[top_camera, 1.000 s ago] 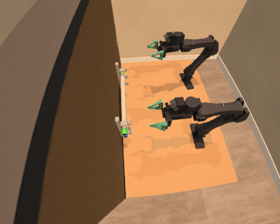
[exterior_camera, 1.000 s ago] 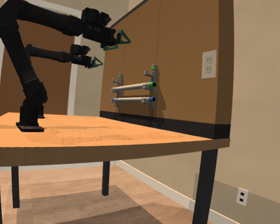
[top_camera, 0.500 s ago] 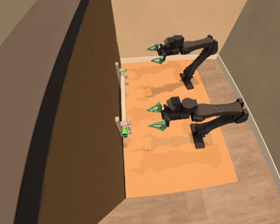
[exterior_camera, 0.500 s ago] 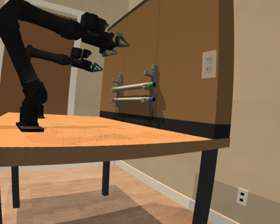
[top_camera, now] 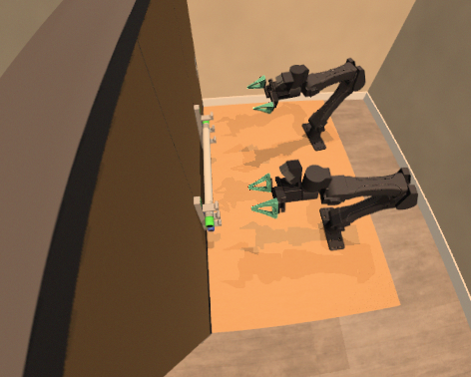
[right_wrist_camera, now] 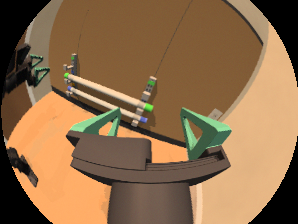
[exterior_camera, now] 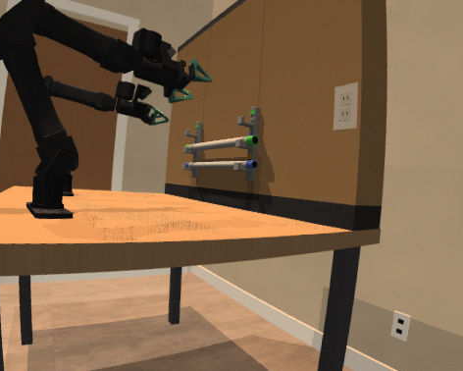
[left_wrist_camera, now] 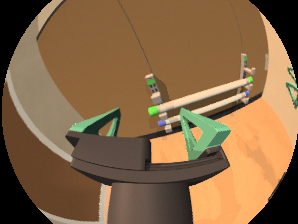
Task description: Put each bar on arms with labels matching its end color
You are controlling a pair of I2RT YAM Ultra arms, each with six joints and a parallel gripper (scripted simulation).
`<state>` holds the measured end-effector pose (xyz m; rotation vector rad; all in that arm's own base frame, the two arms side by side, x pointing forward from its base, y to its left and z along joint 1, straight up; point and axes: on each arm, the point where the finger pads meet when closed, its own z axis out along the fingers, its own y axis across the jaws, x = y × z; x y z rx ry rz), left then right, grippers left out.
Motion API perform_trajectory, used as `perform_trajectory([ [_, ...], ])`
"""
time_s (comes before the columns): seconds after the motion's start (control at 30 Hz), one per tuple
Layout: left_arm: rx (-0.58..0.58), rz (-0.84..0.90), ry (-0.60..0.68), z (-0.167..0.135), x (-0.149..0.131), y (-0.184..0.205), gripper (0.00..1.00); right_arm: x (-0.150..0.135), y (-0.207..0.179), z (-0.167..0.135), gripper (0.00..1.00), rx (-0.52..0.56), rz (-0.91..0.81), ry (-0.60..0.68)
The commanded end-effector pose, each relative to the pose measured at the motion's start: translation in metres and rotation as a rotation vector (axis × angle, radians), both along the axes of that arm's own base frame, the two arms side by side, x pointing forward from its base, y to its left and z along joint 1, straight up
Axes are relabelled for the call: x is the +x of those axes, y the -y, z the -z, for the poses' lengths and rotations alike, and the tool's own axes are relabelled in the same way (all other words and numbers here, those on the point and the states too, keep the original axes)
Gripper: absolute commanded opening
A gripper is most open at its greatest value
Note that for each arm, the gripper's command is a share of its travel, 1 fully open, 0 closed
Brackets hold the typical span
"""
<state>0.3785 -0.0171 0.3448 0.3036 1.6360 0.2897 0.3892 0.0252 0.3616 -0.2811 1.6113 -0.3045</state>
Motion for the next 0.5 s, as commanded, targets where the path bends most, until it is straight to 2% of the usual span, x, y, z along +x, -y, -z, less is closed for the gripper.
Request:
perform_trajectory([
  [0.0, 0.057, 0.004, 0.073, -0.016, -0.008, 0.004, 1.00, 0.003, -0.002, 0.001, 1.00, -0.060, 0.012, 0.020],
  [0.47, 0.219, 0.010, 0.072, -0.002, -0.012, 0.012, 1.00, 0.006, -0.012, 0.015, 1.00, -0.222, 0.021, 0.010],
])
